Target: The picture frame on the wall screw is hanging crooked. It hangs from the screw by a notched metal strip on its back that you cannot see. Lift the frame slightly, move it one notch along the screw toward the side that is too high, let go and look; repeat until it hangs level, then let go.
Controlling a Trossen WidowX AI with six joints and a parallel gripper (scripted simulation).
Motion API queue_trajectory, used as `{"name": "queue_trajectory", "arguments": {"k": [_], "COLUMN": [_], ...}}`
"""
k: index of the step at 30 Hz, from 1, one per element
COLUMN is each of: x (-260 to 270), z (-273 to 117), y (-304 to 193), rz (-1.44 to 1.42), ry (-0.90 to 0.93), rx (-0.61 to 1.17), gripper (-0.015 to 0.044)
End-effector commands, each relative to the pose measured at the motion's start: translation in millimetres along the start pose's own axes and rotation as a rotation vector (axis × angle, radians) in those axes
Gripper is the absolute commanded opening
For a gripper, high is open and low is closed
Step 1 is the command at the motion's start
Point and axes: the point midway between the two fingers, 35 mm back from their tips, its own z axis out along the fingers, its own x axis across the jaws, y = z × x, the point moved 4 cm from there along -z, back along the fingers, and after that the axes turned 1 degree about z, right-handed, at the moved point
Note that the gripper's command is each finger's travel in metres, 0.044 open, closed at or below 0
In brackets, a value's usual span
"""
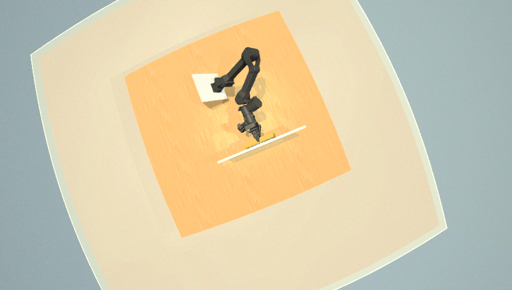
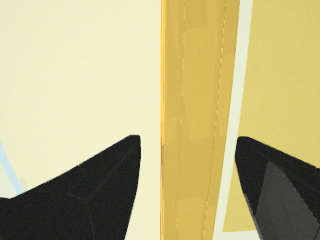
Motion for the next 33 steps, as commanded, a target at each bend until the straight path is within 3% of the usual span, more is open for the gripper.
{"name": "queue_trajectory", "arguments": {"k": [1,16,19,33], "x": [0.4,0.4,0.4,2.9], "z": [0.2,0.2,0.2,0.1], "y": [0.1,0.1,0.1,0.1], "rz": [-0.004,-0.004,-0.004,-0.004], "ry": [0.003,0.003,0.003,0.003], "rx": [-0.001,-0.001,-0.001,-0.001], "gripper": [0.0167,0.0067,0.0,0.0]}}
